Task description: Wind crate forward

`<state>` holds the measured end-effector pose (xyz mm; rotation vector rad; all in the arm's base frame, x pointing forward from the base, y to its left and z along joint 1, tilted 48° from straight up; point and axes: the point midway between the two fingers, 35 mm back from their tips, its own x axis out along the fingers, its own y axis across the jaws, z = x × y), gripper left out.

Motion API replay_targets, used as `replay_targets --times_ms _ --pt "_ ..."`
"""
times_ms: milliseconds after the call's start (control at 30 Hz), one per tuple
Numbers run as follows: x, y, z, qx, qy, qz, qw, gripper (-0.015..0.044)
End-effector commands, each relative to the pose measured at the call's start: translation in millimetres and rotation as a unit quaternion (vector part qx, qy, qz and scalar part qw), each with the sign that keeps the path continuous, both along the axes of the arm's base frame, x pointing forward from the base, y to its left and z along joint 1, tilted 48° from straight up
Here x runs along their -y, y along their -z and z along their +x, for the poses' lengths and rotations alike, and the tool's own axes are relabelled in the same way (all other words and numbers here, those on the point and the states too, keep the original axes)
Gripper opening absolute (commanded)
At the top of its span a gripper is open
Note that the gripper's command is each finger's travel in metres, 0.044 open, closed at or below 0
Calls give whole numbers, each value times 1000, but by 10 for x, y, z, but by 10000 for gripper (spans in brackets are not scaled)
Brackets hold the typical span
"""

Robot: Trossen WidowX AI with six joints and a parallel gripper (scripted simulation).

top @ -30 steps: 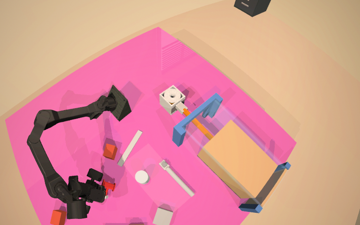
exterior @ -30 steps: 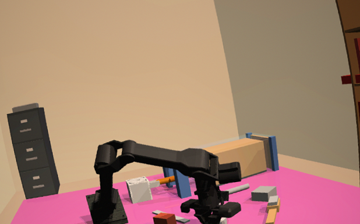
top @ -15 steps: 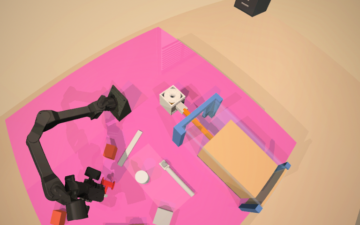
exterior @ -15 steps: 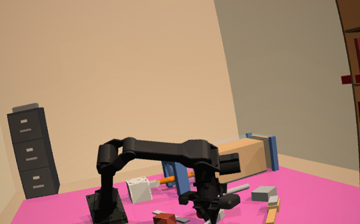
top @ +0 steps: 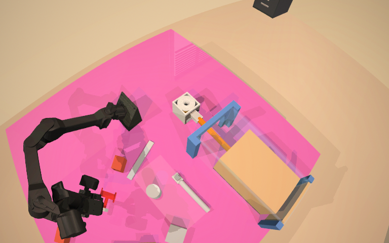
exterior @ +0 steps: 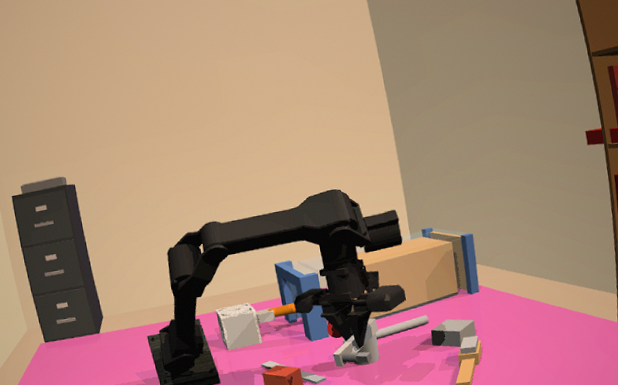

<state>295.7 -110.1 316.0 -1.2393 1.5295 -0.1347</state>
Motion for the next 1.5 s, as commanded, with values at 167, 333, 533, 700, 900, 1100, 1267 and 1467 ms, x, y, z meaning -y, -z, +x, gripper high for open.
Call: replay_targets --times_ms 167,333,533,700,900,1100,1267,1467 --pt "-15 -30 8 4 -1 -3 1000 0" --pt "-15 -30 8 4 -1 -3 1000 0" --pt "-29 6 18 2 -1 2 1000 0" --pt "-256 197 175 17 -2 23 1000 0" --pt "-656 517 367 38 0 57 998 0" --pt "-1076 841 476 53 6 89 995 0" --pt "-1433 1114 504 62 15 112 992 0" --pt "-1847 1446 461 69 30 135 988 0"
